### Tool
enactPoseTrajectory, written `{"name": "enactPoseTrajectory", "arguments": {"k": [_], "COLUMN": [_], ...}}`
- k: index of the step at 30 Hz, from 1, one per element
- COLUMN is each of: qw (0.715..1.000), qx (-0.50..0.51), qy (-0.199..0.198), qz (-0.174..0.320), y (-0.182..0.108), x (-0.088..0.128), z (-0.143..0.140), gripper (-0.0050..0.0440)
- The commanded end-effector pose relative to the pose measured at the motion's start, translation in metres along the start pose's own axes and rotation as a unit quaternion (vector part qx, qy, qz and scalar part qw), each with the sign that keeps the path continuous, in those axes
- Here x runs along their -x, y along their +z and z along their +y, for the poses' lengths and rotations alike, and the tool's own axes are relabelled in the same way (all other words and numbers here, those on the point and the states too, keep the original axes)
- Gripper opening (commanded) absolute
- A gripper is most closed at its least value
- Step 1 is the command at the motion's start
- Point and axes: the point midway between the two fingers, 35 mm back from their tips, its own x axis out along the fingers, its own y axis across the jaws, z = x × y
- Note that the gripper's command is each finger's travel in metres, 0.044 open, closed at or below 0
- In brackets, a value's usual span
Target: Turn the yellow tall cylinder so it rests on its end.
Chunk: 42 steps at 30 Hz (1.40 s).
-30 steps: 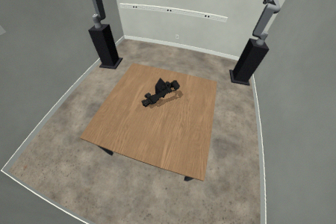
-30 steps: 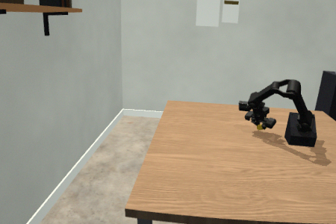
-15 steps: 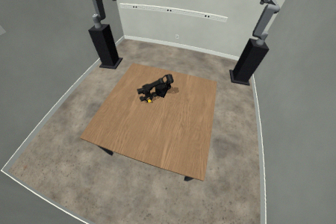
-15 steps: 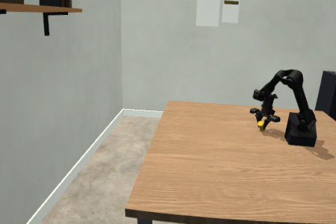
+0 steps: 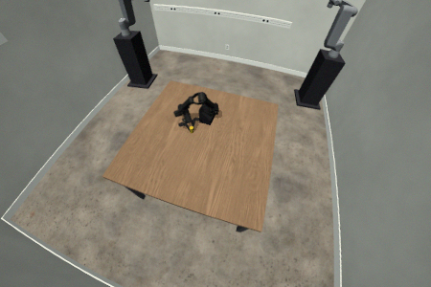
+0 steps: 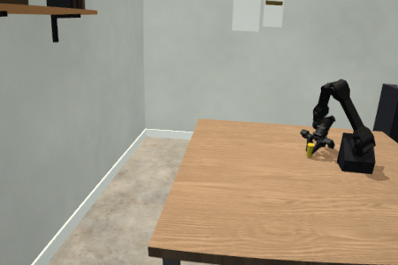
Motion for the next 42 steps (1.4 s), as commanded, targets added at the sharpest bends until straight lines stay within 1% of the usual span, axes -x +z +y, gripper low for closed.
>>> {"name": "enactPoseTrajectory", "arguments": {"k": [1, 8, 20, 31, 42], "qw": [0.999, 0.998, 0.998, 0.998, 0.998], "qx": [0.011, 0.011, 0.012, 0.003, 0.007], "qy": [-0.011, -0.010, -0.012, -0.015, -0.014], "qz": [0.042, 0.054, 0.052, 0.054, 0.053], "y": [-0.001, -0.001, -0.001, 0.006, 0.007], "x": [0.003, 0.003, 0.001, -0.007, -0.008], "z": [0.005, 0.005, 0.004, 0.000, 0.002], "gripper": [0.0125, 0.0125, 0.0125, 0.0125, 0.0125]}}
